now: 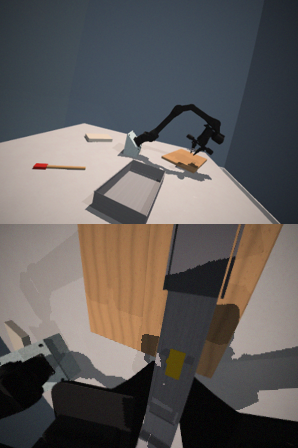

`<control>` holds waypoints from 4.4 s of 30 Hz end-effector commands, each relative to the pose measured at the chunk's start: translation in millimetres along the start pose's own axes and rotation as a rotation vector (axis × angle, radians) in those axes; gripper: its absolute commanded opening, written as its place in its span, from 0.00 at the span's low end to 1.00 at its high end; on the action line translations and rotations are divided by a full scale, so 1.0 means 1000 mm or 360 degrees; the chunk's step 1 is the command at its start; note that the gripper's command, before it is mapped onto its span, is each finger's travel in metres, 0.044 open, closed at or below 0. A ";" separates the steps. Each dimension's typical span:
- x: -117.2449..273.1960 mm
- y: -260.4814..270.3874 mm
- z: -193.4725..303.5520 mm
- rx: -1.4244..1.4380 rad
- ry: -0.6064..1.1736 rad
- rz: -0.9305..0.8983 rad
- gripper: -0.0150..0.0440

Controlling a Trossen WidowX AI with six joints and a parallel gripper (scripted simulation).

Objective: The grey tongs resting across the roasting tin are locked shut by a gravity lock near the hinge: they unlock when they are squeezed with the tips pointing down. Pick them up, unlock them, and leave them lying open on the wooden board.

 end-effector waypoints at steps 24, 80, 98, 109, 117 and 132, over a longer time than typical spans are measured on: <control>0.019 0.043 -0.060 -0.0366 -0.0049 0.0195 0.00; 0.053 0.118 -0.102 -0.0791 -0.0797 0.0338 0.00; 0.044 0.127 -0.090 -0.0689 -0.1254 0.0376 0.00; 0.038 0.134 -0.078 -0.0631 -0.1526 0.0445 0.00; 0.032 0.138 -0.068 -0.0596 -0.1720 0.0519 0.00; 0.019 0.149 -0.044 -0.0549 -0.2072 0.0707 0.00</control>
Point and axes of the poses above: the point midway between the two fingers, 35 mm back from their tips, its own x axis back along the fingers, its own y axis across the jaws, z = x × y, the point moved 8 cm from there along x, back along the fingers
